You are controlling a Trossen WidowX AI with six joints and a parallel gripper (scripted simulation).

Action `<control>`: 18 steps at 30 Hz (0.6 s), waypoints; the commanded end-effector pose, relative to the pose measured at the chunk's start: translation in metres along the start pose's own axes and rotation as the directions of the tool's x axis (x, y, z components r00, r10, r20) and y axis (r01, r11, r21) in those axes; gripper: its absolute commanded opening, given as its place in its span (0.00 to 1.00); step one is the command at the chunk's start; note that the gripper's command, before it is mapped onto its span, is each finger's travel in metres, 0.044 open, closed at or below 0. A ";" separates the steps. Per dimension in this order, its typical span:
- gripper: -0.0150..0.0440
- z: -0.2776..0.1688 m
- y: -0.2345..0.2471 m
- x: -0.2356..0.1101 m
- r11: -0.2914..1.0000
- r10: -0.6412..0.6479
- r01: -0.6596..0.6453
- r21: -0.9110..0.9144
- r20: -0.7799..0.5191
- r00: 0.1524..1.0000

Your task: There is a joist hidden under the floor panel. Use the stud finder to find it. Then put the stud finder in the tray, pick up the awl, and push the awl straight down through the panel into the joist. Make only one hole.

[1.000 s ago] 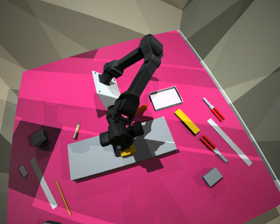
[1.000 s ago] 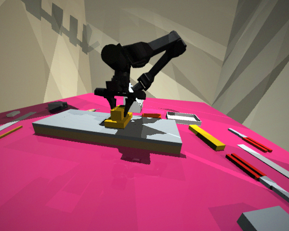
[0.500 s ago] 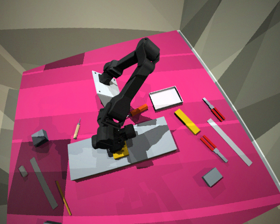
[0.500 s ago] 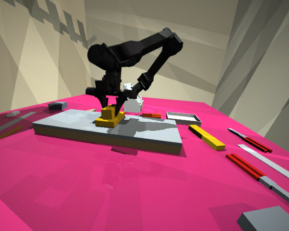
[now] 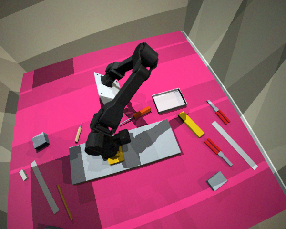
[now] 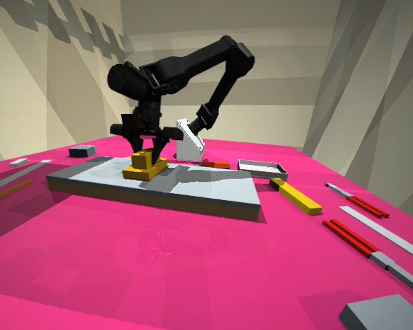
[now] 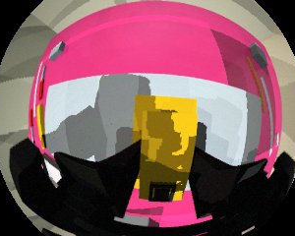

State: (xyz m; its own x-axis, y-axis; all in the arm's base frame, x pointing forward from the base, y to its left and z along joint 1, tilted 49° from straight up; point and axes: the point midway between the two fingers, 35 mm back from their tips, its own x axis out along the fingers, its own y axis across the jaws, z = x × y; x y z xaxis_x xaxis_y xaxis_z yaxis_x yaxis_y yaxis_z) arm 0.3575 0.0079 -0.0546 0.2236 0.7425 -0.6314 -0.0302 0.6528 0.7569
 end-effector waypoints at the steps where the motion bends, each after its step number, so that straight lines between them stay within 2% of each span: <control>1: 0.25 -0.001 -0.012 -0.001 1.000 -0.011 0.011 0.003 -0.001 1.000; 18: 0.25 -0.001 -0.052 -0.002 1.000 -0.012 0.012 0.002 -0.001 1.000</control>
State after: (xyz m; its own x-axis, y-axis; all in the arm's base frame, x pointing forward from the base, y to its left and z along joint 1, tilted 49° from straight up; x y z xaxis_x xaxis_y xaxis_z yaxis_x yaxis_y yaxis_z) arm 0.3587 -0.0203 -0.0862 0.2245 0.7410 -0.6328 -0.0296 0.6543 0.7557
